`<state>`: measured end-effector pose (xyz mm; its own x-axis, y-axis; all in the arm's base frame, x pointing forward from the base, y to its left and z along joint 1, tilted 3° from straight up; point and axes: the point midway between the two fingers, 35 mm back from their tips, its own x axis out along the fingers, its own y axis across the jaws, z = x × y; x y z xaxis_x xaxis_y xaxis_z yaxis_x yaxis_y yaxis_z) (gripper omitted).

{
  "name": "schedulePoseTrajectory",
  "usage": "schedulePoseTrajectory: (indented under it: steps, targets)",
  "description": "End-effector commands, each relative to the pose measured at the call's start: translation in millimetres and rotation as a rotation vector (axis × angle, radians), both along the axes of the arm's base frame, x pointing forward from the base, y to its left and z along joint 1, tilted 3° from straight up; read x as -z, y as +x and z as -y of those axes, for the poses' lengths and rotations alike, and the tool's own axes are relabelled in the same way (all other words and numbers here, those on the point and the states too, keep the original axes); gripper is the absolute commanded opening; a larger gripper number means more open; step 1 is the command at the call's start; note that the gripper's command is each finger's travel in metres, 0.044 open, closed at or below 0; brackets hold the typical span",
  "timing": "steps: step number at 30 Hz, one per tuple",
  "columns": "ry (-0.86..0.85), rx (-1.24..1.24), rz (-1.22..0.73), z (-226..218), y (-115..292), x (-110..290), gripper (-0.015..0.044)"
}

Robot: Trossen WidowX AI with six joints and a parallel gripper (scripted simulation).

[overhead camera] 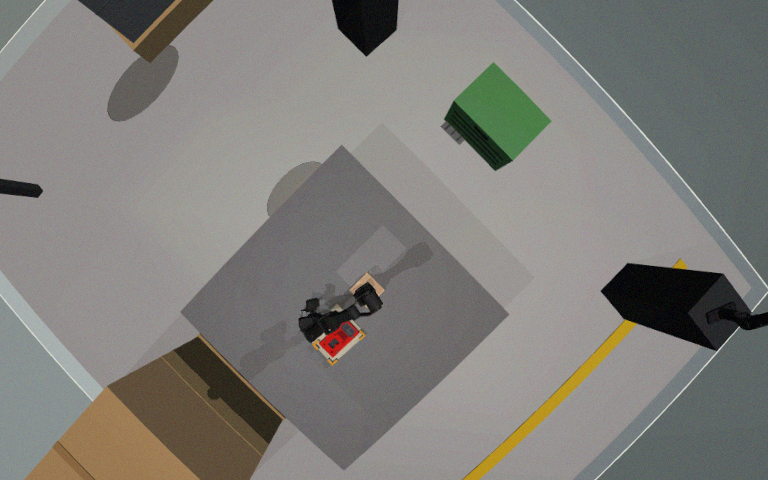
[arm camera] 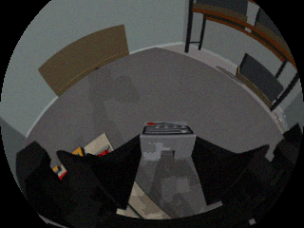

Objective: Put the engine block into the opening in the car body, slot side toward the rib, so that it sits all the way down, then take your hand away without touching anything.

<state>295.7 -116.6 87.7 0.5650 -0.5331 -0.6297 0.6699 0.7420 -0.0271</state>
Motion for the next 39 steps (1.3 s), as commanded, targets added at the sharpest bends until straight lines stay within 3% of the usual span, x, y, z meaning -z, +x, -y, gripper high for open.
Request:
schedulePoseTrajectory:
  steps: [1,39]
  targets:
    - [-0.004,-0.001,-0.007,0,-2,9,0.0]
    - [-0.004,-0.001,-0.008,2,-3,67,0.0]
